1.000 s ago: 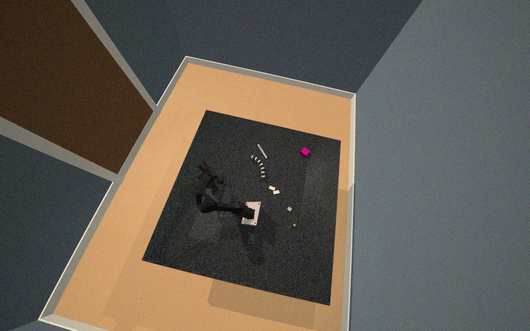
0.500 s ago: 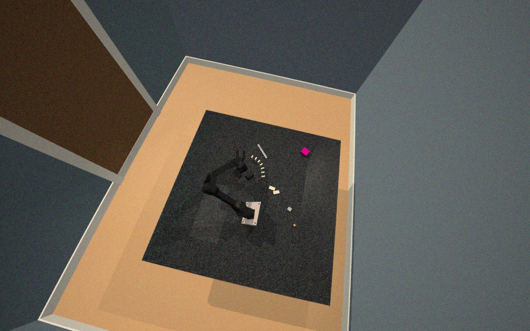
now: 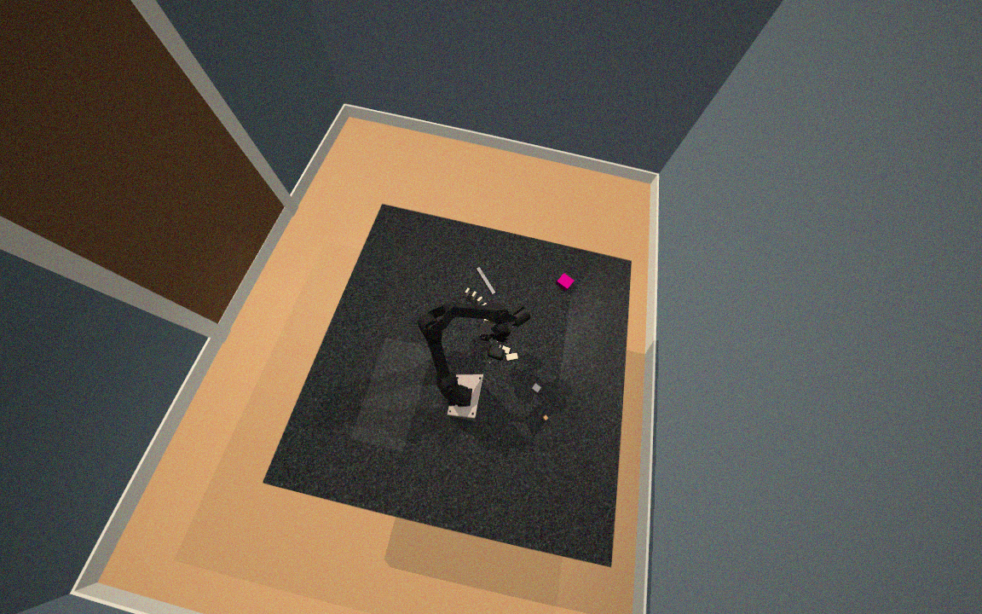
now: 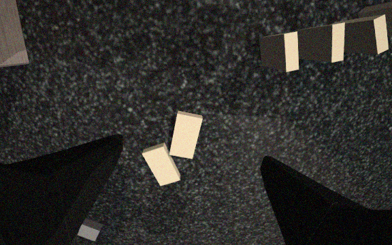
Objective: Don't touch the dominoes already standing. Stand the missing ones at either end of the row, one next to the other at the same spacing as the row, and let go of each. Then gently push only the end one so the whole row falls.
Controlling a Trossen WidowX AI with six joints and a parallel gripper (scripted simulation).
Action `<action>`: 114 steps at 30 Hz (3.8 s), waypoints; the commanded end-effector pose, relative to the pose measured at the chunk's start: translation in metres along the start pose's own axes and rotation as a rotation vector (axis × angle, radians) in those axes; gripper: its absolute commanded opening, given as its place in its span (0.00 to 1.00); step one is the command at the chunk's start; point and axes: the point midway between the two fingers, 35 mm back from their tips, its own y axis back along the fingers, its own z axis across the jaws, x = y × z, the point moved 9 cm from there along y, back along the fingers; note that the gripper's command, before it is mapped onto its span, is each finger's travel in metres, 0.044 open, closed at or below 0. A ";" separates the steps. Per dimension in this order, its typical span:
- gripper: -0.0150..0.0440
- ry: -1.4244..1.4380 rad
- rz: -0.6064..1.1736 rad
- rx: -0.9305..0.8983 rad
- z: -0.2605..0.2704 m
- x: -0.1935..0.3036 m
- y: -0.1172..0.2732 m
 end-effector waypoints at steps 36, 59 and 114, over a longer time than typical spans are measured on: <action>0.82 -0.047 -0.033 -0.008 0.004 0.010 -0.081; 0.44 -0.047 -0.031 -0.008 0.006 0.011 -0.037; 0.44 -1.700 -0.014 -0.036 0.034 -0.206 0.087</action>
